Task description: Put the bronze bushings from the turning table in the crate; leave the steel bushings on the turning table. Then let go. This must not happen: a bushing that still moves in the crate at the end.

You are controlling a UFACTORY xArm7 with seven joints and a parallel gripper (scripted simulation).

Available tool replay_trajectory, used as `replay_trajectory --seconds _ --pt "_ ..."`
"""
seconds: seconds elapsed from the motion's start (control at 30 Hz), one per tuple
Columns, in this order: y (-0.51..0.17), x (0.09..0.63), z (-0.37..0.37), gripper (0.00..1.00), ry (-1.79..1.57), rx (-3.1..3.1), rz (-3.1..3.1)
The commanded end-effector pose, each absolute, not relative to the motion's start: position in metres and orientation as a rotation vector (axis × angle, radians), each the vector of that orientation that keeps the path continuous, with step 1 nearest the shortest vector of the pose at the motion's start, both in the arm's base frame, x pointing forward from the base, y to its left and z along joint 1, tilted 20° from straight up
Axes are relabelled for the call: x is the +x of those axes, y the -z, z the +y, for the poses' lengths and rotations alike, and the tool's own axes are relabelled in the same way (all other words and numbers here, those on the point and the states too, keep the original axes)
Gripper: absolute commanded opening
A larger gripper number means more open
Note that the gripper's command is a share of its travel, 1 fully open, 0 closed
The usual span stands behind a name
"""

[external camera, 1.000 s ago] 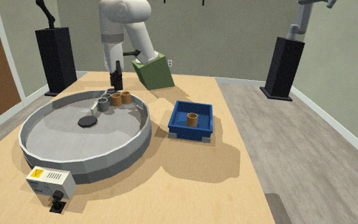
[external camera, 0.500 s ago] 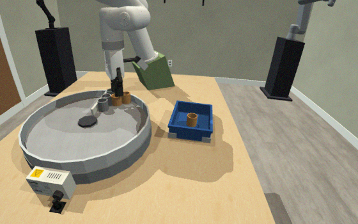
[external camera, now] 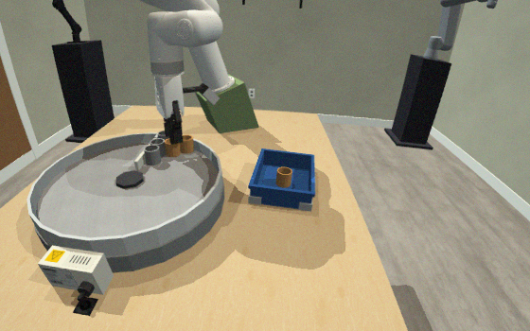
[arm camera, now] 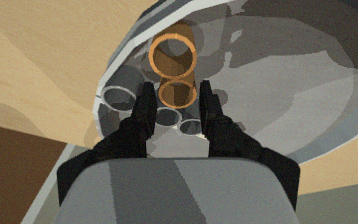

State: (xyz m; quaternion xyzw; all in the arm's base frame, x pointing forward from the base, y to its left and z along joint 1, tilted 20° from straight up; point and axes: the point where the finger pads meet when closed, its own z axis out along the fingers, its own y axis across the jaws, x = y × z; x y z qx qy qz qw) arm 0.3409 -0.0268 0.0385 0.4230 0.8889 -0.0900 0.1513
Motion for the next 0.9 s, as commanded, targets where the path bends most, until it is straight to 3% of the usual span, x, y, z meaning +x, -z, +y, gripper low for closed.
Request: replay_trajectory --seconds 0.0,0.87 --pt "-0.037 0.342 -0.027 0.47 0.257 1.212 2.551" --pt "-0.017 0.346 -0.033 0.47 0.257 1.212 2.551"
